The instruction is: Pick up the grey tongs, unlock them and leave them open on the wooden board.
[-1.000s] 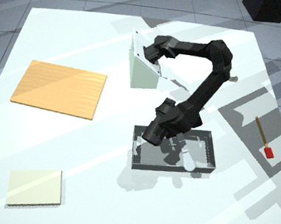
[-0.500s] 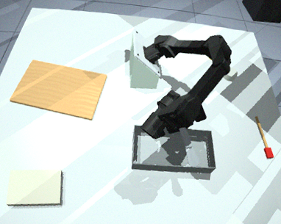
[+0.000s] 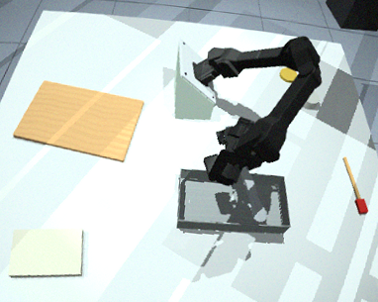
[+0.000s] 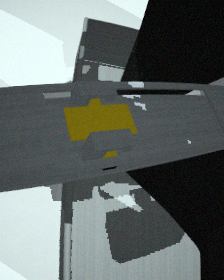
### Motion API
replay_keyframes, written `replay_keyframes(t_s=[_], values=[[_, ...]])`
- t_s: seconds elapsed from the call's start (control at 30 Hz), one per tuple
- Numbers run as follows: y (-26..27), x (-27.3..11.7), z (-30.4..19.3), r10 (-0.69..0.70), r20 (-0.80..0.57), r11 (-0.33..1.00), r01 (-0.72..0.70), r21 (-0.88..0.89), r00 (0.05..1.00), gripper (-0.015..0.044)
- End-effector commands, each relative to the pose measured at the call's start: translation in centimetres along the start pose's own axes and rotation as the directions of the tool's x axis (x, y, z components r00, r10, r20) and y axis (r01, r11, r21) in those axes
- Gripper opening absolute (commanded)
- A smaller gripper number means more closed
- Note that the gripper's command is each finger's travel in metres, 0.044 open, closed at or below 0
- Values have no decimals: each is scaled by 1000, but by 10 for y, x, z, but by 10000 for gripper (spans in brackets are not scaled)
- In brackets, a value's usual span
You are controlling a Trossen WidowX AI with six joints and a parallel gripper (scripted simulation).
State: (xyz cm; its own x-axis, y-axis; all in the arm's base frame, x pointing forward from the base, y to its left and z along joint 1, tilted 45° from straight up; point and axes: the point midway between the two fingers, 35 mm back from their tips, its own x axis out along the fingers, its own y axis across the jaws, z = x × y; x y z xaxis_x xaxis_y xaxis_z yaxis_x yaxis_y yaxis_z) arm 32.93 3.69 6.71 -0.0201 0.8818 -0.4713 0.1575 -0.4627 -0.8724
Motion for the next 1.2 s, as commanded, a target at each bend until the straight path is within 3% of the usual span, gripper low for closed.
replay_keyframes(t_s=[0.0, 0.4, 0.77, 1.17], values=[[0, -1, 2, 82, -1, 997, -82, 4, 997, -150], [4, -5, -2, 308, -62, 951, -306, 34, 949, -150], [7, -6, -2, 305, -59, 952, -304, 26, 951, -150], [61, -42, -5, 347, -67, 931, -353, -96, 935, -150]])
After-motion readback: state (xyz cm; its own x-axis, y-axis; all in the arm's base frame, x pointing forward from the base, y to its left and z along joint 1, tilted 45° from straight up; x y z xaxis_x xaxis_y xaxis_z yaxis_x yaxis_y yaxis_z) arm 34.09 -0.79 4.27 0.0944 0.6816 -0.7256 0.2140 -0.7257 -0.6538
